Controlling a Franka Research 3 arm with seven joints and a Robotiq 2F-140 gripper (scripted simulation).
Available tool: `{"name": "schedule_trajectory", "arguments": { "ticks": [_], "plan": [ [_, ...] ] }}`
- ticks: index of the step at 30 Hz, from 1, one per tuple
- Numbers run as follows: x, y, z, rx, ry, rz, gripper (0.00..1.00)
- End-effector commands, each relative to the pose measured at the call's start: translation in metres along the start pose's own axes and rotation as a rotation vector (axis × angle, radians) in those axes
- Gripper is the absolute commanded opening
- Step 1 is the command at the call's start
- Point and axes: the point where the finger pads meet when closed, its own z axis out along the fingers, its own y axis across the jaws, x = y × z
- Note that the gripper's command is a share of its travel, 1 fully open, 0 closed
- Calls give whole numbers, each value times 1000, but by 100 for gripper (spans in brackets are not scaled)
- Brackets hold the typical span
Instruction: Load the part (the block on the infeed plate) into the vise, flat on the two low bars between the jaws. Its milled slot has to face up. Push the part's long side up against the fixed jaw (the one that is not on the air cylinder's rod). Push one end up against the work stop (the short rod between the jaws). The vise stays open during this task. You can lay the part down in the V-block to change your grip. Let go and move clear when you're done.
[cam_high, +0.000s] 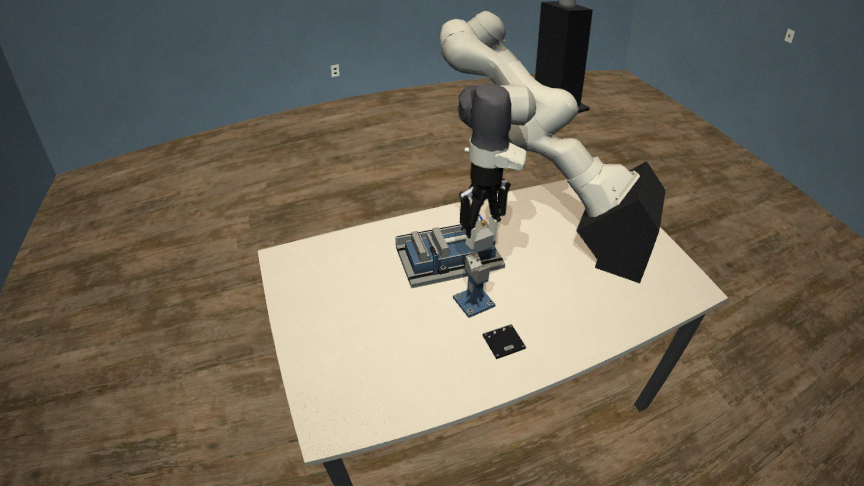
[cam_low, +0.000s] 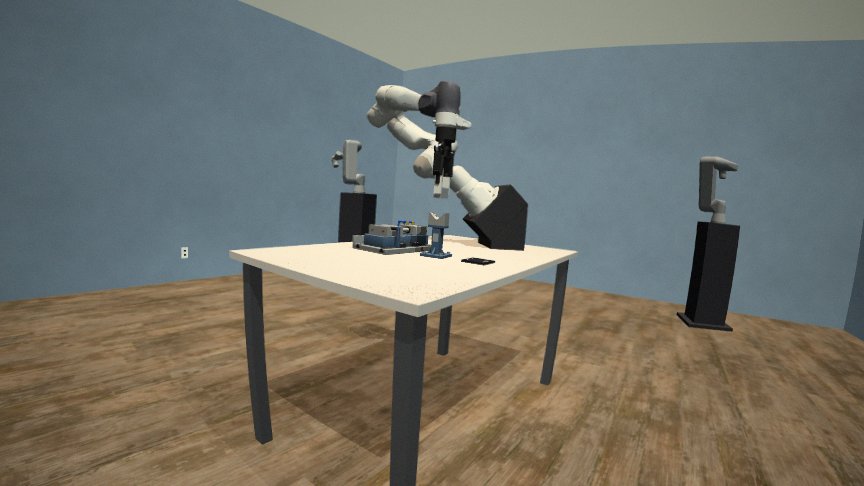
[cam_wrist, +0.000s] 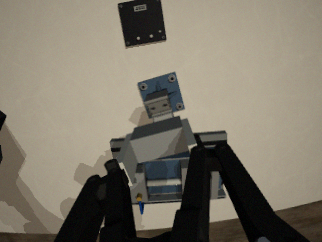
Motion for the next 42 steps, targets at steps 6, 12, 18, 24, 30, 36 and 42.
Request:
{"name": "schedule_trajectory", "arguments": {
  "ticks": [6,12,18,24,30,36,42],
  "plan": [
    [0,2,-2,-4,-23,-1,0],
    [1,2,-2,-3,-53,-2,0],
    [2,2,-2,-3,-80,-1,0],
    [3,2,-2,-4,-128,-1,0],
    [5,2,-1,-4,-185,-1,0],
    [6,2,-1,-4,-228,-1,0],
    [8,2,-1,-4,-295,-1,0]
  ]
}}
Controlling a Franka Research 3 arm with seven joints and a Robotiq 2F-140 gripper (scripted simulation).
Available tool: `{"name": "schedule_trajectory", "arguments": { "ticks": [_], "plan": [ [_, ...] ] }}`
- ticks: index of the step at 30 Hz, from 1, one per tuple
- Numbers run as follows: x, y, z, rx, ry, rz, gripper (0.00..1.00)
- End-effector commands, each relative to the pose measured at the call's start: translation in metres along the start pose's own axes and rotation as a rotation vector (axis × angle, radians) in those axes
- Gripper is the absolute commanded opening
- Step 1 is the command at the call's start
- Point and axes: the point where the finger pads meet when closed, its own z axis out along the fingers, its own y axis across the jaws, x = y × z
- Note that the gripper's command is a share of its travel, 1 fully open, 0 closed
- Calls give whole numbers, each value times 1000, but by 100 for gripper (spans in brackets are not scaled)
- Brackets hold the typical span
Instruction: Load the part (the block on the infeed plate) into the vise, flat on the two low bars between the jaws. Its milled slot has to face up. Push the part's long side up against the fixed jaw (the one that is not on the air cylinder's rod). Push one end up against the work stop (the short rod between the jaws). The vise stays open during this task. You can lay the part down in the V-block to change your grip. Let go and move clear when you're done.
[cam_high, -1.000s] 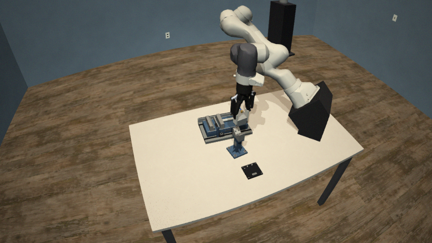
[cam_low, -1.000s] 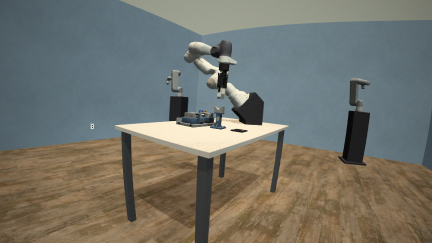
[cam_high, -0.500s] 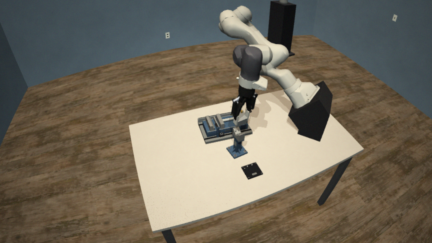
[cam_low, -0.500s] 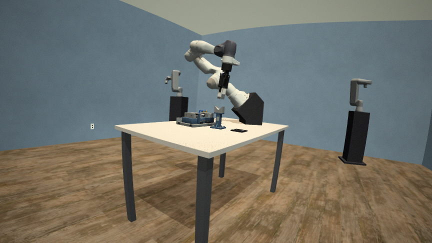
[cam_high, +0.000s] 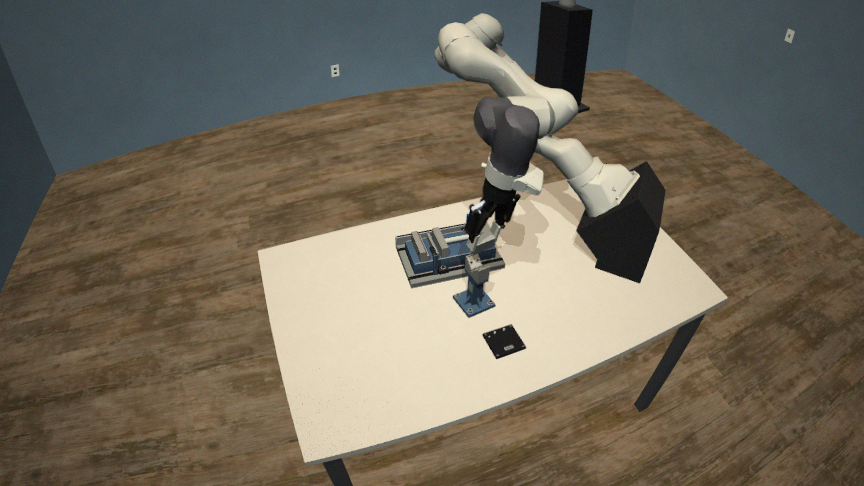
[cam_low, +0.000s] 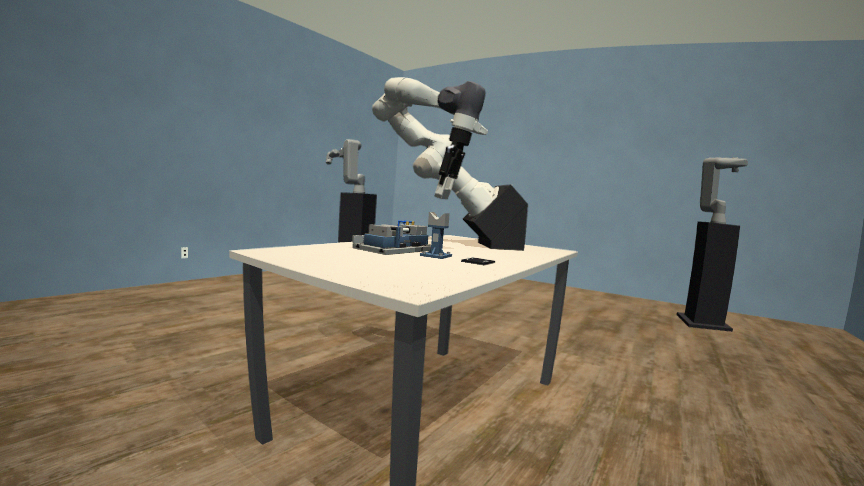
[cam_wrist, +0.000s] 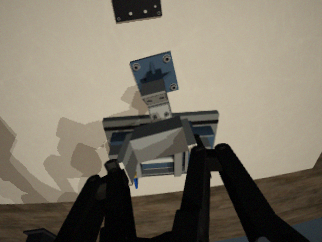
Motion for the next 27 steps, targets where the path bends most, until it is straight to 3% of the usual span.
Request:
{"name": "schedule_trajectory", "arguments": {
  "ticks": [1,27],
  "plan": [
    [-5,0,0,-2,-60,29,0],
    [1,0,1,2,-319,29,0]
  ]
}}
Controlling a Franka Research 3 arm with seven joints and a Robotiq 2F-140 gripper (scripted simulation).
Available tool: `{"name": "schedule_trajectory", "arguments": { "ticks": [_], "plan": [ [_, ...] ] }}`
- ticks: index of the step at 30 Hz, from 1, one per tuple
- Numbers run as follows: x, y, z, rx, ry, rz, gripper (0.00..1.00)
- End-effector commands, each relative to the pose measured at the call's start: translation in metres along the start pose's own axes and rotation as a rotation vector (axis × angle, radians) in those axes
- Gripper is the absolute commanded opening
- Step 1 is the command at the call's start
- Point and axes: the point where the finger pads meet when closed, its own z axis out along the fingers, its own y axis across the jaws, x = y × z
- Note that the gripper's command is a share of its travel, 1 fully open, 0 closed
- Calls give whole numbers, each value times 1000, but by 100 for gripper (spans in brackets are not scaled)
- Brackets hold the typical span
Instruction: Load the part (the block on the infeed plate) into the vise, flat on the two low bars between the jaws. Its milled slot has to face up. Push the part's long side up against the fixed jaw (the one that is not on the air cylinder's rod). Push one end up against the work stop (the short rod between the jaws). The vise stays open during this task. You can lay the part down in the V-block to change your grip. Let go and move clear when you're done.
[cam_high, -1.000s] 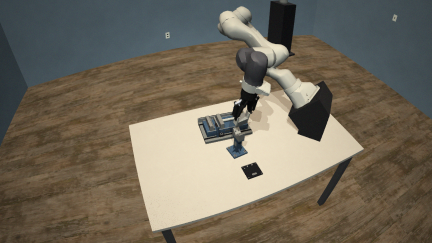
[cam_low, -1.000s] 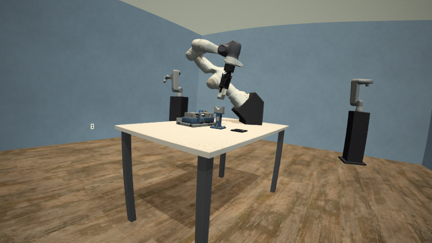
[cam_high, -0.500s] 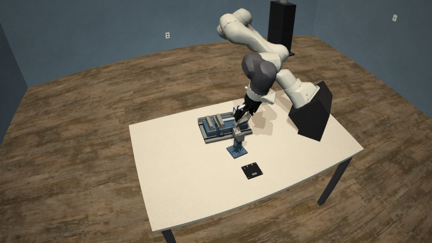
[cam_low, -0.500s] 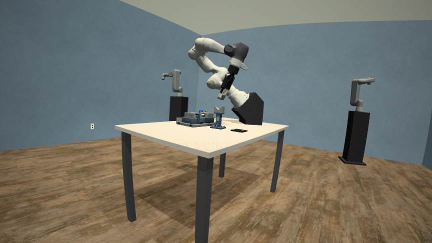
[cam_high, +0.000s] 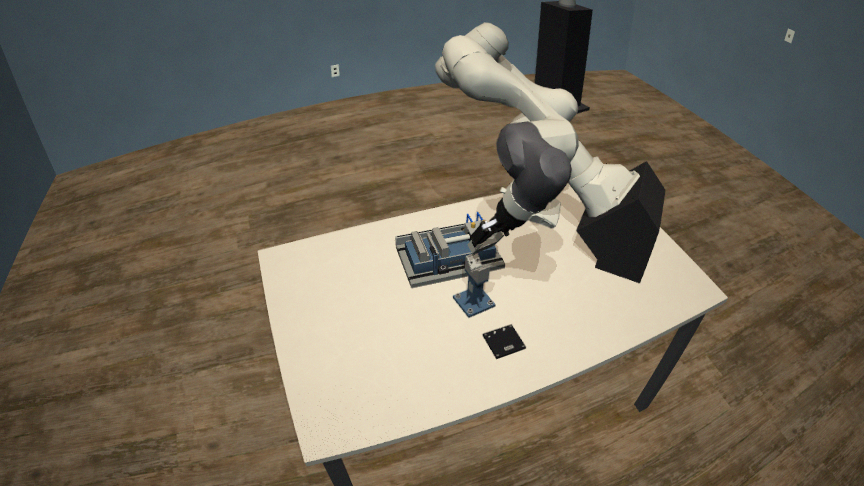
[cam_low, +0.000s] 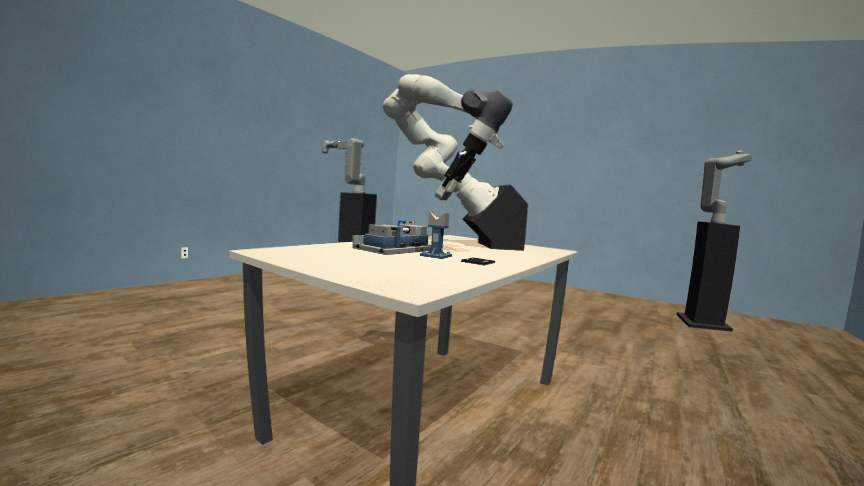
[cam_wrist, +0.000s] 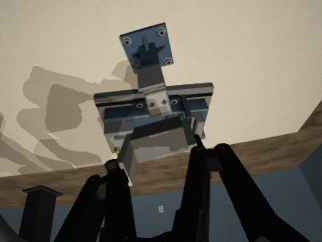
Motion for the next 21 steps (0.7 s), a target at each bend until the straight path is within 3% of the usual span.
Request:
{"name": "schedule_trajectory", "arguments": {
  "ticks": [1,13,21],
  "plan": [
    [-8,1,0,0,-47,30,0],
    [-6,2,1,1,-157,30,0],
    [-4,2,1,2,-196,30,0]
  ]
}}
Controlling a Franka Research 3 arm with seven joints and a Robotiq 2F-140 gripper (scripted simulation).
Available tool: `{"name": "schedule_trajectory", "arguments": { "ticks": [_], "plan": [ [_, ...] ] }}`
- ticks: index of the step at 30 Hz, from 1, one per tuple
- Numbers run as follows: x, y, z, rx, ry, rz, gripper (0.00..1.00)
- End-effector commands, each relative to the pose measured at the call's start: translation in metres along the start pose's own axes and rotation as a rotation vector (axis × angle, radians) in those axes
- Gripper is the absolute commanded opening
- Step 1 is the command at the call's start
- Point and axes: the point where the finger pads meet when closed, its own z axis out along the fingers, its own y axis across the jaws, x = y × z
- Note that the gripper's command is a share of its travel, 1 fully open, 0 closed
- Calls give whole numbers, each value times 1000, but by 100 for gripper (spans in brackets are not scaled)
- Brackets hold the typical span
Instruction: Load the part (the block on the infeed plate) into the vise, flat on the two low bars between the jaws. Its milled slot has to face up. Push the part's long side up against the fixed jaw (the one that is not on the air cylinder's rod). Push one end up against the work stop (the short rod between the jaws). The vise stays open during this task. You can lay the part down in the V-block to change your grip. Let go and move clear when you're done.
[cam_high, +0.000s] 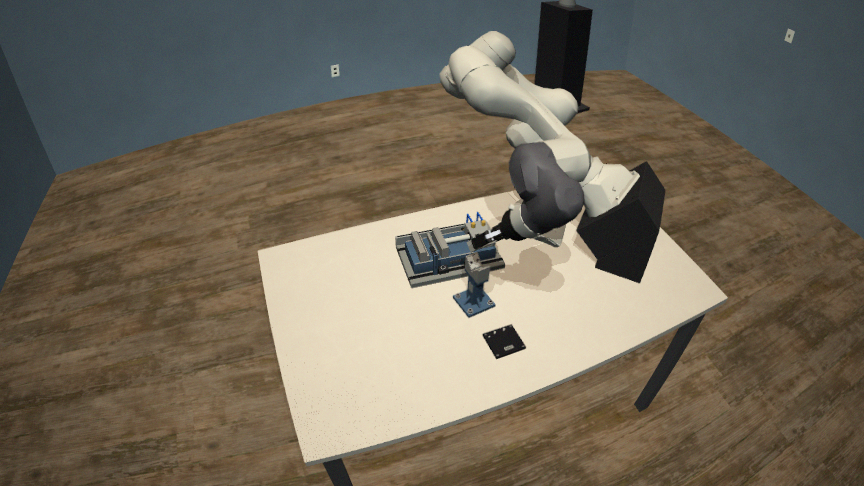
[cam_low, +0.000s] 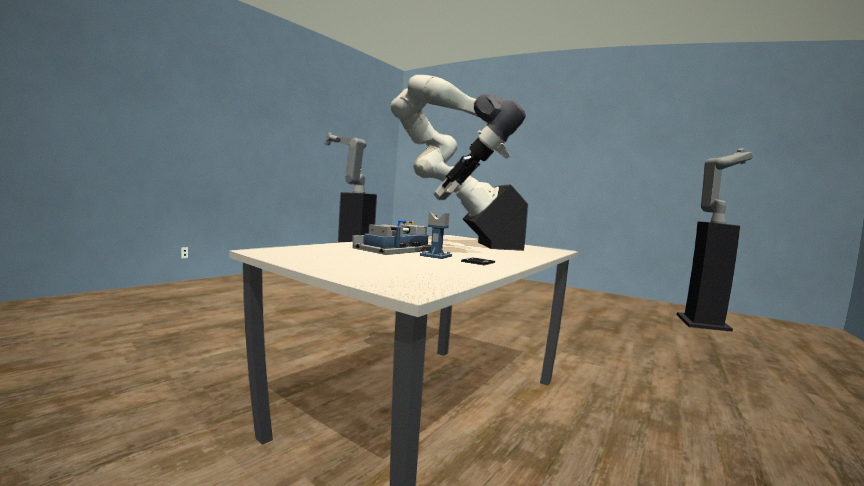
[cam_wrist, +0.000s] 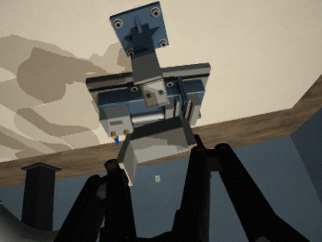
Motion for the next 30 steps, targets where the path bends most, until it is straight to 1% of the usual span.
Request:
{"name": "schedule_trajectory", "arguments": {
  "ticks": [1,11,30],
  "plan": [
    [-5,1,0,-3,-33,16,0],
    [-4,1,0,-3,-69,16,0],
    [-4,1,0,-3,-78,16,0]
  ]
}}
